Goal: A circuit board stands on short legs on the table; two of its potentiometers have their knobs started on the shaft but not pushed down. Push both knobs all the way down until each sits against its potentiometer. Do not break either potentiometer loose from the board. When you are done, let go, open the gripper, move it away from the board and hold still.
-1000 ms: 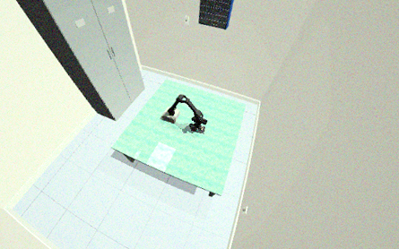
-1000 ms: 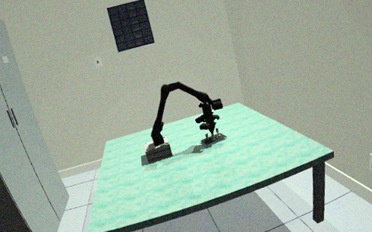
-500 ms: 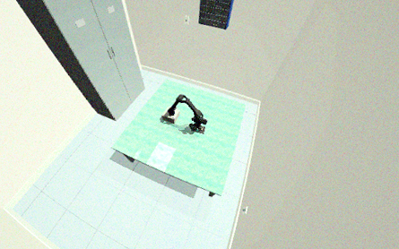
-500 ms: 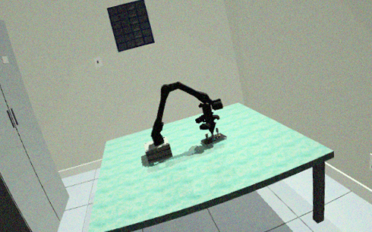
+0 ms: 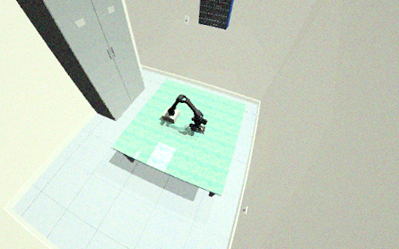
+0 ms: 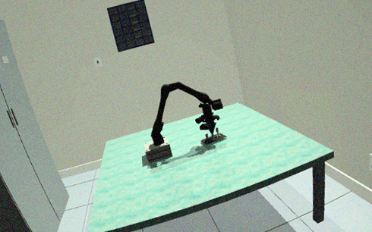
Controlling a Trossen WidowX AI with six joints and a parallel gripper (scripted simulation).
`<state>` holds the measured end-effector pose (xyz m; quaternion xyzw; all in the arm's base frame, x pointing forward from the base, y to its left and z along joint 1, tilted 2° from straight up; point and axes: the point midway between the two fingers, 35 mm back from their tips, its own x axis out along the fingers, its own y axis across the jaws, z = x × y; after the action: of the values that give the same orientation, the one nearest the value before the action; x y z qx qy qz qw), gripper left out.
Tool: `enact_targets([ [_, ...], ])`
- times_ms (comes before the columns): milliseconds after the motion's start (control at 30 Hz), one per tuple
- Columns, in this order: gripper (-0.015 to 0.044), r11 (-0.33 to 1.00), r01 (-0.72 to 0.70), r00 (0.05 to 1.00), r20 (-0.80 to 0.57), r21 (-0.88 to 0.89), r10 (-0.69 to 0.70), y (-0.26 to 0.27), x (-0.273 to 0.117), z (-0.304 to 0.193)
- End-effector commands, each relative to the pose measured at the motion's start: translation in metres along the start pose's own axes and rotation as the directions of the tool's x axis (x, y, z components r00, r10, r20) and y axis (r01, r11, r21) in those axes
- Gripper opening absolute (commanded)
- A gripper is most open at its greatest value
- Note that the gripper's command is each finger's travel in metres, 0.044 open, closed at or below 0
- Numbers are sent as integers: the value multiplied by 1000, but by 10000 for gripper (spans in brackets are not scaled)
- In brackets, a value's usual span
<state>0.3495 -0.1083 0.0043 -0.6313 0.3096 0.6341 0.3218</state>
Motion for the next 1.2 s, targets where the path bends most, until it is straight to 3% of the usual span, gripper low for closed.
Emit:
enact_targets([
  [0,0,1000,-3,1000,-1,-1,3,0,3,-1],
  [1167,0,1000,-3,1000,-1,-1,3,0,-11,-1],
])
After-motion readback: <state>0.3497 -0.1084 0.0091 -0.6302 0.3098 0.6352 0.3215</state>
